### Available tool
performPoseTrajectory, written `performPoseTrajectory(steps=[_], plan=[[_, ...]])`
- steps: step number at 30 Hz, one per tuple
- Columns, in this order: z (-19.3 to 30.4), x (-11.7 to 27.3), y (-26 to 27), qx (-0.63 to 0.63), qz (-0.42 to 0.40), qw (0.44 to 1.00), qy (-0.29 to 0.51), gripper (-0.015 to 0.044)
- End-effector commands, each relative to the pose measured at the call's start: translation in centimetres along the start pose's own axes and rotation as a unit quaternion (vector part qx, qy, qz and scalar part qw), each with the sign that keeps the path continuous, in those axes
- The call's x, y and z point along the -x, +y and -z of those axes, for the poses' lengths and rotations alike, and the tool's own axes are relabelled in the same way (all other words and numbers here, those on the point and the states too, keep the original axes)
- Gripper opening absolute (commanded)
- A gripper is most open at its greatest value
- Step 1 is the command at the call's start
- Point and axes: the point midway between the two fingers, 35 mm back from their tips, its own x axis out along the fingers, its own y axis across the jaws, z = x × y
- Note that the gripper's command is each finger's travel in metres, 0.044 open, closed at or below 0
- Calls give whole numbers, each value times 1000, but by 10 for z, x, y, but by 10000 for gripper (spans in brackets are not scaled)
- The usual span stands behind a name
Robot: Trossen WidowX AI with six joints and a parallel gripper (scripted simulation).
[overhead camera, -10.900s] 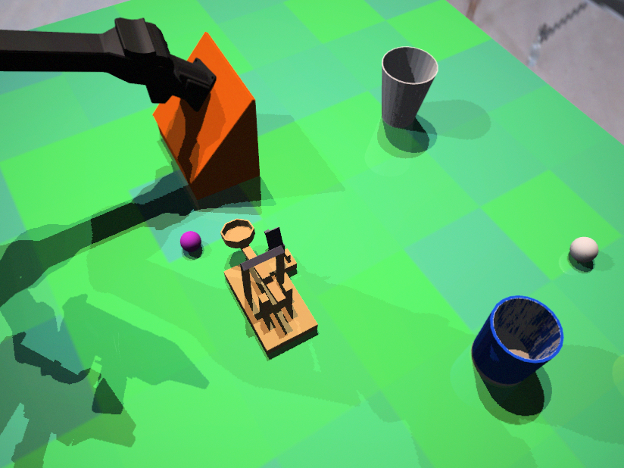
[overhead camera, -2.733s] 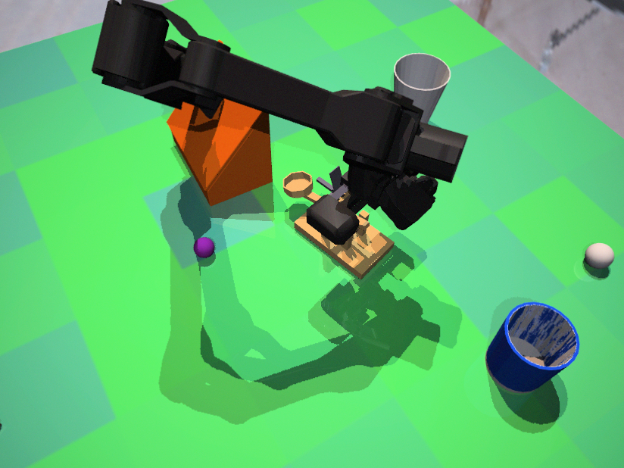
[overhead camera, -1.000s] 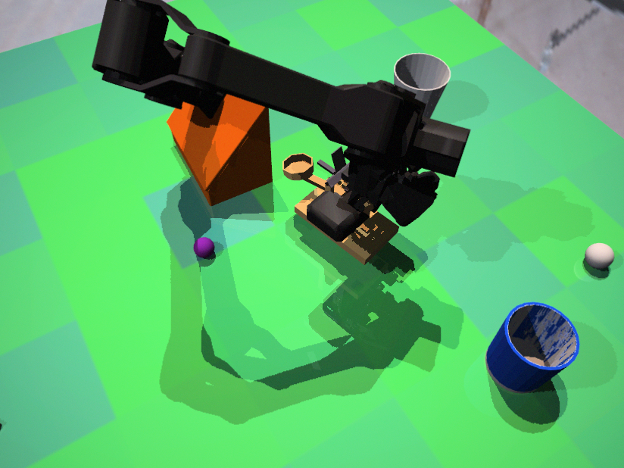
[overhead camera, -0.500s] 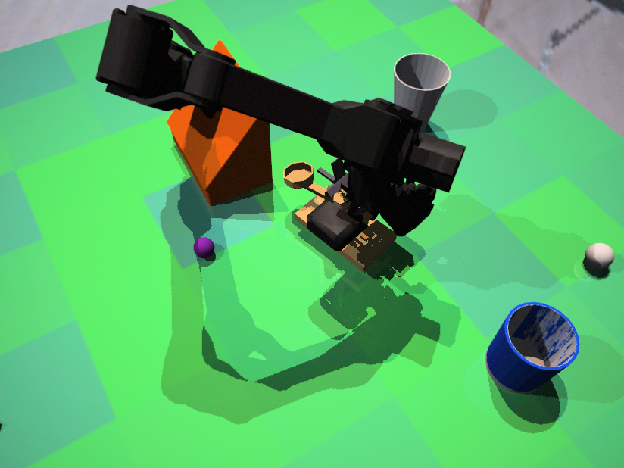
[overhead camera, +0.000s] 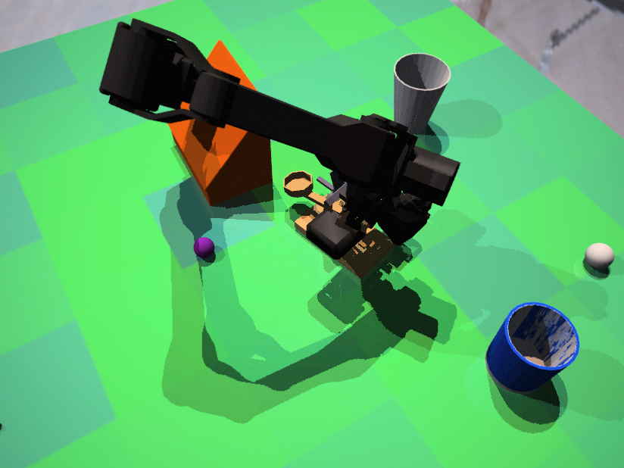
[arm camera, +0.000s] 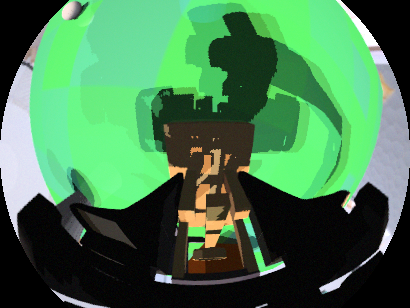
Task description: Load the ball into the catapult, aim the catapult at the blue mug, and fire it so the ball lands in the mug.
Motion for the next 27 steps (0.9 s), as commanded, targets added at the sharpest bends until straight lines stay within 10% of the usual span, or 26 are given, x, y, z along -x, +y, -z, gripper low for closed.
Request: performPoseTrajectory(steps=[1,4,21,27], plan=[[0,1,0,0,1,1000,0,0],[0,1,0,0,1,1000,0,0],[-3,24,1,0,-2,1000,-1,440],[1,101,1,1,-2,1000,1,440]])
